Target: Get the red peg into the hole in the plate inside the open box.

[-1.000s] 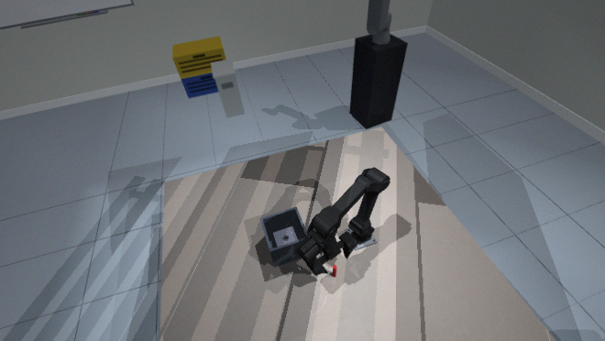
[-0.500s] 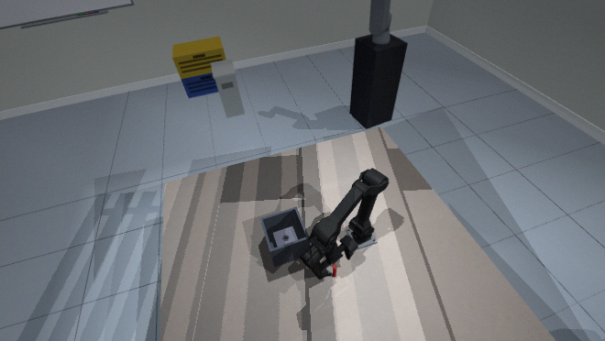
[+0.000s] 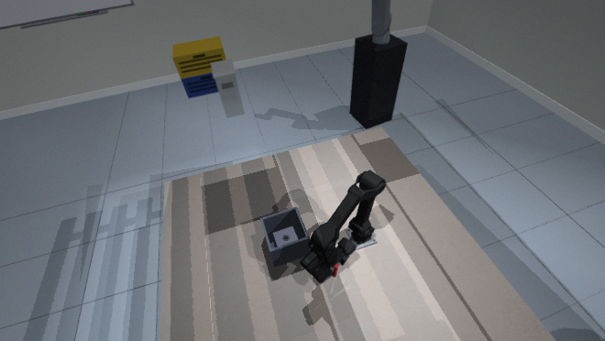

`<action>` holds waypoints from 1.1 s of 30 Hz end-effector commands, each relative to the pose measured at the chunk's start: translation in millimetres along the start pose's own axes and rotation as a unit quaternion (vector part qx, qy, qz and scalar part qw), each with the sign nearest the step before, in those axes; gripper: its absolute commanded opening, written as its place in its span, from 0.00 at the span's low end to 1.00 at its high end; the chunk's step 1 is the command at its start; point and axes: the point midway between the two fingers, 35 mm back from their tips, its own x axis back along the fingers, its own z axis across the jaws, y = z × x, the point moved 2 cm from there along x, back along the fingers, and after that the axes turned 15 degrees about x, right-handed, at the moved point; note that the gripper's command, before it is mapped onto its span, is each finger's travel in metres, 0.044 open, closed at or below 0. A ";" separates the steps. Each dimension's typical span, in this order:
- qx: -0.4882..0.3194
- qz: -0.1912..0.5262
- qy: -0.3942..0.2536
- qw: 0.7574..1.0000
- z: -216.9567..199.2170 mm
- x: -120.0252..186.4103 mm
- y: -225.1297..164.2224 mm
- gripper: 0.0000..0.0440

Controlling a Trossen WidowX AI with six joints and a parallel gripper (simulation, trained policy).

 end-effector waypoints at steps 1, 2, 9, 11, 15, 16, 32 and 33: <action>0.012 -0.004 -0.006 1.000 0.8 -2.5 2.8 0.29; 0.016 -0.005 -0.006 1.000 1.5 -2.1 3.1 0.23; 0.042 -0.002 -0.001 0.999 2.7 3.8 2.0 0.00; 0.047 0.000 0.009 0.999 3.9 7.7 1.9 0.00; 0.057 0.005 0.044 0.997 7.5 21.9 -0.5 0.00; 0.060 0.006 0.053 0.997 7.9 25.9 -1.5 0.00; 0.097 -0.020 0.176 0.979 0.9 103.2 -3.2 0.00; 0.097 -0.025 0.183 0.978 -0.2 108.2 -2.3 0.00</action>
